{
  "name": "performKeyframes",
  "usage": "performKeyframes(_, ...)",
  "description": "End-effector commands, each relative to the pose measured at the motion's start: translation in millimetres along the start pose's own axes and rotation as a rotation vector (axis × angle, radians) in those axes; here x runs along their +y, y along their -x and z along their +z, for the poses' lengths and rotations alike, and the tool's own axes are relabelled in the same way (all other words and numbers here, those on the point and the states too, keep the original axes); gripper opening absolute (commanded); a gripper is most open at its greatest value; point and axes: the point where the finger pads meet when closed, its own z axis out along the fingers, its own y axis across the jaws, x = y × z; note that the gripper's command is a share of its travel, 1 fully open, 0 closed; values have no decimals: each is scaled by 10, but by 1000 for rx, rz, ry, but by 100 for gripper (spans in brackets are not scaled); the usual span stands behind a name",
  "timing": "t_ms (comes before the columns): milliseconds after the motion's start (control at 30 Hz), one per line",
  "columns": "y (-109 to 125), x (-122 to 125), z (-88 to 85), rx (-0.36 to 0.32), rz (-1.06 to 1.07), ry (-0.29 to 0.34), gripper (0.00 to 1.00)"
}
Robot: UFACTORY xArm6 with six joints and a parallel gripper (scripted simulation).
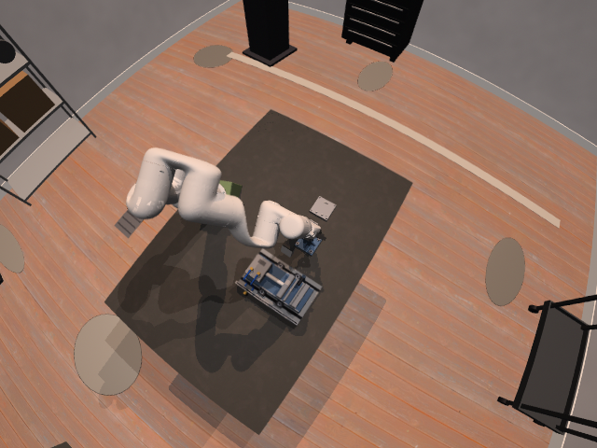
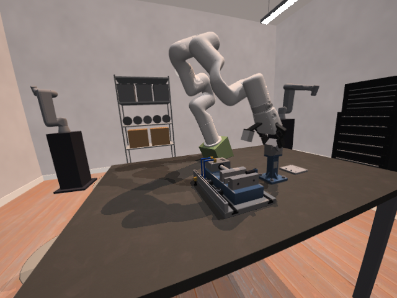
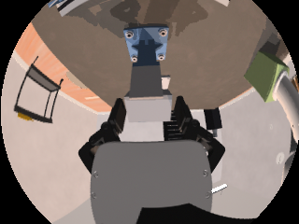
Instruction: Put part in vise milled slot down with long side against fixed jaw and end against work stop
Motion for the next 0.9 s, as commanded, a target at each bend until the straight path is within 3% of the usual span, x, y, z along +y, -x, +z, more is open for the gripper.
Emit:
performKeyframes(0, 4, -12, -11, -41, -2, -1, 89)
performKeyframes(867, -13, -12, -9, -172, -2, 0, 89)
